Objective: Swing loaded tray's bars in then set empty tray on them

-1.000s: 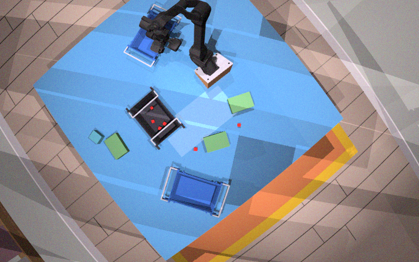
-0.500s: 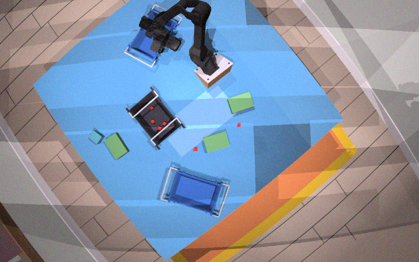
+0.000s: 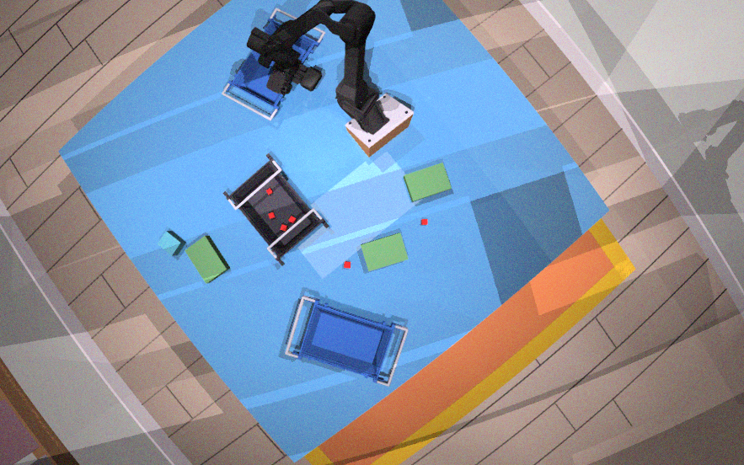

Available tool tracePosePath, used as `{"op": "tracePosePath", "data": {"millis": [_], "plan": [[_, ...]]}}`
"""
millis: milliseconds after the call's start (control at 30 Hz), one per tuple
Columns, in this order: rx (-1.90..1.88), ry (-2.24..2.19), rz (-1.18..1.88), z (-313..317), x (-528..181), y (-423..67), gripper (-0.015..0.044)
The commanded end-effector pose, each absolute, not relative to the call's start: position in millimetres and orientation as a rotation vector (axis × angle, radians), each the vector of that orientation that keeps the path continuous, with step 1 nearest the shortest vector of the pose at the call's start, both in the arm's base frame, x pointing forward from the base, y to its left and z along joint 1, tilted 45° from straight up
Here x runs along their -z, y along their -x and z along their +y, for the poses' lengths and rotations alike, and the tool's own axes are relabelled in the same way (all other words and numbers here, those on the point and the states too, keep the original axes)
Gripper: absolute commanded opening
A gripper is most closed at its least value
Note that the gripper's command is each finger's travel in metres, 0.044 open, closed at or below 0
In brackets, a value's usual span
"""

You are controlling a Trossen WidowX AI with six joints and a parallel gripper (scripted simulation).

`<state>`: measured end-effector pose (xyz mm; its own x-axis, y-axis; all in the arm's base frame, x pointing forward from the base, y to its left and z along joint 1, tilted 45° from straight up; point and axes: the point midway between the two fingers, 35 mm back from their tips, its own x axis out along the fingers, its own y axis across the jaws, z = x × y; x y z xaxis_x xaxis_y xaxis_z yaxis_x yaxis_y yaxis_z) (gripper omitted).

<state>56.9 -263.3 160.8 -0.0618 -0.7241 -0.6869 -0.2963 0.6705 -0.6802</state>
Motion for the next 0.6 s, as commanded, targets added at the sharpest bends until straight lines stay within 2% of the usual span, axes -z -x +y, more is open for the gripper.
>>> {"op": "tracePosePath", "data": {"millis": [0,100,567], "plan": [[0.419,0.842,1.648,-262.3,-158.5,-56.8,0.0020],[0.419,0.840,1.648,-259.0,-162.4,-58.1,0.0000],[0.418,0.838,1.646,-207.9,-211.8,-62.2,0.0000]]}}
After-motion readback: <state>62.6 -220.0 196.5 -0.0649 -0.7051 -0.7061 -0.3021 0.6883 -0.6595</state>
